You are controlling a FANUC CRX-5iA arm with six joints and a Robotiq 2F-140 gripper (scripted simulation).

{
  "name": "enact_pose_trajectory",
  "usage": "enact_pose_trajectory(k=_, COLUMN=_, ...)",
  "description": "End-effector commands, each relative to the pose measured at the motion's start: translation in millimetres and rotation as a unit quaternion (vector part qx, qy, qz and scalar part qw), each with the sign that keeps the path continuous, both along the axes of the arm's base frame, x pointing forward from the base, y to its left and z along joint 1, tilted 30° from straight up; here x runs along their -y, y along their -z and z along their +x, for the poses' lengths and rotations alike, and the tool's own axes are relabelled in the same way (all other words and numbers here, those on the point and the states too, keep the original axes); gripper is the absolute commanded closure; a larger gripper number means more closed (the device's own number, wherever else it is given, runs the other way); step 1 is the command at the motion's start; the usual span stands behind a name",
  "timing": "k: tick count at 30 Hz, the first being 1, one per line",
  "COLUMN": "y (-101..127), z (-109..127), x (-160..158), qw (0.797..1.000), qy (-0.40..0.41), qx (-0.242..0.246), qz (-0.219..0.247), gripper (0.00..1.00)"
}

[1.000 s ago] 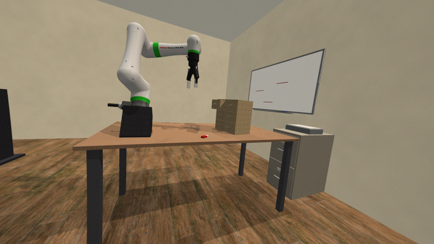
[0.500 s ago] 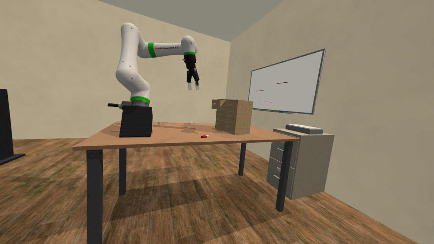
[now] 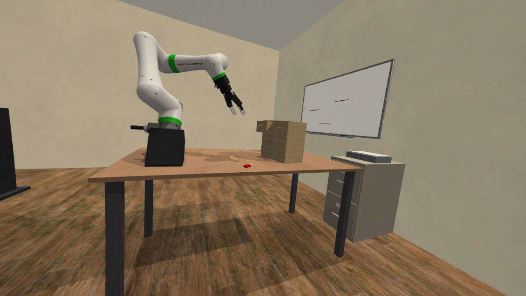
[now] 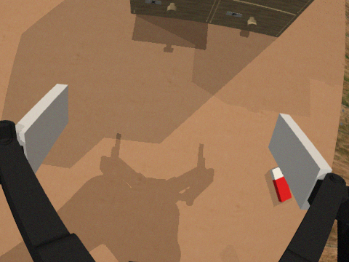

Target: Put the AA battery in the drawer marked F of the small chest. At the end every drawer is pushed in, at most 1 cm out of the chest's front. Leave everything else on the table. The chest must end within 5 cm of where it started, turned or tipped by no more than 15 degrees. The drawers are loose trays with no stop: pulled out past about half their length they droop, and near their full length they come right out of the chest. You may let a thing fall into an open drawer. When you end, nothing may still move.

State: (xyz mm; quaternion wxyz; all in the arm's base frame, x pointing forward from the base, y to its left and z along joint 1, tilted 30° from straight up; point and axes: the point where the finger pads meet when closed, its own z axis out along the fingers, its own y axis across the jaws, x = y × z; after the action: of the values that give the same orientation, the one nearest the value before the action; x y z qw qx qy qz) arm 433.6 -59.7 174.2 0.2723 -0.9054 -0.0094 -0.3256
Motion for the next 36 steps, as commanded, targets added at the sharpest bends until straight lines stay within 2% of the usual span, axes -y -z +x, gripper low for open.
enact_pose_trajectory(k=1, y=9, z=12, x=-10, qw=0.997, qy=0.03, qx=0.066, qz=0.016, gripper=0.0)
enact_pose_trajectory(k=11, y=24, z=31, x=-23, qw=0.981, qy=0.088, qx=0.167, qz=0.04, gripper=0.0)
enact_pose_trajectory(k=25, y=33, z=44, x=-31, qw=0.964, qy=0.124, qx=0.23, qz=0.055, gripper=0.0)
enact_pose_trajectory(k=36, y=36, z=47, x=-34, qw=0.958, qy=0.134, qx=0.247, qz=0.059, gripper=0.0)
